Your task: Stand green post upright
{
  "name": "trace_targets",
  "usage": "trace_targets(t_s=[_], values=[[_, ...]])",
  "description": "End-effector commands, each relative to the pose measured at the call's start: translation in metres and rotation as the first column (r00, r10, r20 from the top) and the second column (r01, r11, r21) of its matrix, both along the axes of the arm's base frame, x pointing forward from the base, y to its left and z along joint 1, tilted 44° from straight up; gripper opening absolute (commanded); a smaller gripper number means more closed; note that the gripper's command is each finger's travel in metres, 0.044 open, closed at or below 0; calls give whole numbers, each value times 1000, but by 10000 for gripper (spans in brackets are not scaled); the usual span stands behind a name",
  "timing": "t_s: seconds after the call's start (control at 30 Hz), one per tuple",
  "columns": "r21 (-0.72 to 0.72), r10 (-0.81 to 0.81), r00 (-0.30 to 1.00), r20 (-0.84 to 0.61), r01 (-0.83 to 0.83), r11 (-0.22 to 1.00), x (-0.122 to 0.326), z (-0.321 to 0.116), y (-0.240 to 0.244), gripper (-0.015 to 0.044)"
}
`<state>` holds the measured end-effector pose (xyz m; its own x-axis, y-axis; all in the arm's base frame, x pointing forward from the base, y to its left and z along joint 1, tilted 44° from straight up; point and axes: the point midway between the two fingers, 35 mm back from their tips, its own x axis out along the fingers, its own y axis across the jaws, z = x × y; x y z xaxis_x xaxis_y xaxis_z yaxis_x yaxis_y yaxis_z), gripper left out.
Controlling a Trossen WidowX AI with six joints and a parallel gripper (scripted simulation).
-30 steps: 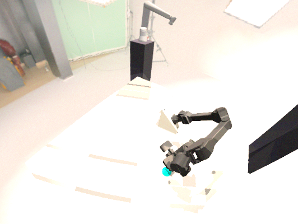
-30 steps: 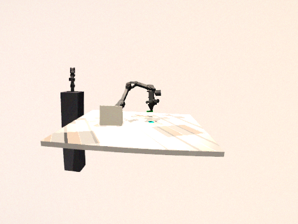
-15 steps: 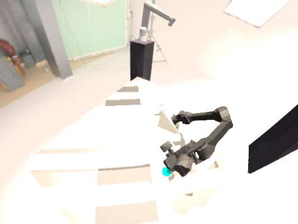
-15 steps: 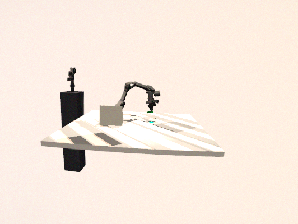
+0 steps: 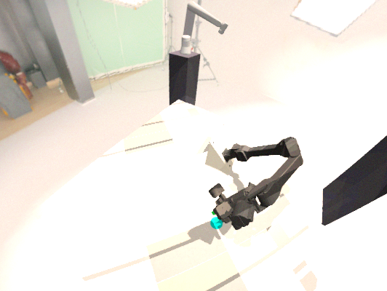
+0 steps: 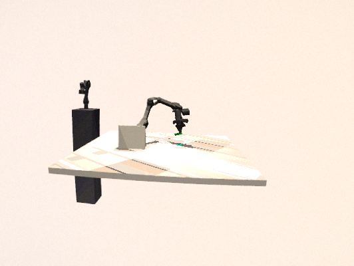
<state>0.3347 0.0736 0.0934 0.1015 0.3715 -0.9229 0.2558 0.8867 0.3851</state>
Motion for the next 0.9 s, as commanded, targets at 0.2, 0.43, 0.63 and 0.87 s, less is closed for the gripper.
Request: trace_targets(t_s=[0.2,0.43,0.63,0.87], values=[[-47,-25,998,49,27,999,0,-1,0,23],[-74,-37,996,82,43,996,1,-3,0,23],[-95,-48,993,112,59,994,1,-4,1,23],[-116,-62,987,147,79,990,2,-5,2,23]])
